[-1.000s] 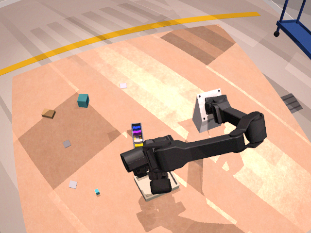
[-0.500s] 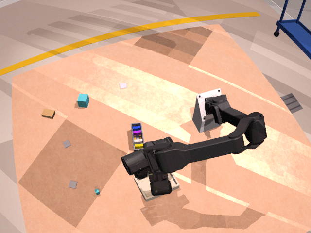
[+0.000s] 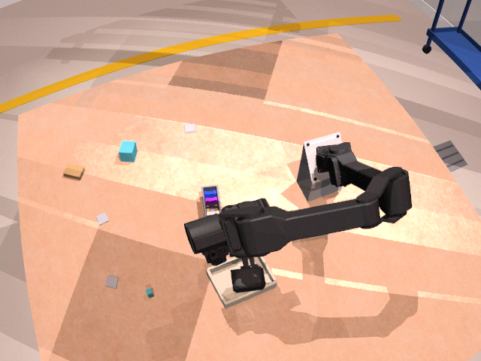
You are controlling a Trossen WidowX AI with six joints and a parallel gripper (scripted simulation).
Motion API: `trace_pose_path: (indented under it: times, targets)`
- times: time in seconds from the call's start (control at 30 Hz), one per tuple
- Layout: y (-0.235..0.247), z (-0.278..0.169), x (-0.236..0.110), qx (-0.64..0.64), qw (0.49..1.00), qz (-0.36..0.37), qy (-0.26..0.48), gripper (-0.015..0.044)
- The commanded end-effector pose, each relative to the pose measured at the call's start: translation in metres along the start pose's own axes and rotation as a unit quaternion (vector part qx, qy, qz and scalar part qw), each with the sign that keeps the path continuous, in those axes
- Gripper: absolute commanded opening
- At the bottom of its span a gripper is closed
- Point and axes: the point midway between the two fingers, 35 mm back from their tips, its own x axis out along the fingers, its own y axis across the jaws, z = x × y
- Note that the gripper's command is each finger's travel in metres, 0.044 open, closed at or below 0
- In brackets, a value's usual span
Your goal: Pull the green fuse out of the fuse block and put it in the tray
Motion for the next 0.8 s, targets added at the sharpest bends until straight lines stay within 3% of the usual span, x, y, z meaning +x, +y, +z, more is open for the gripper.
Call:
trace_pose_path:
  times: [0.0, 0.77]
  targets:
    - [0.0022, -0.0009, -0.0081, -0.003, 1.000, 0.003, 0.001, 0.0330]
    - [0.0001, -0.0015, -0.0050, 0.000, 1.000, -0.001, 0.003, 0.0330]
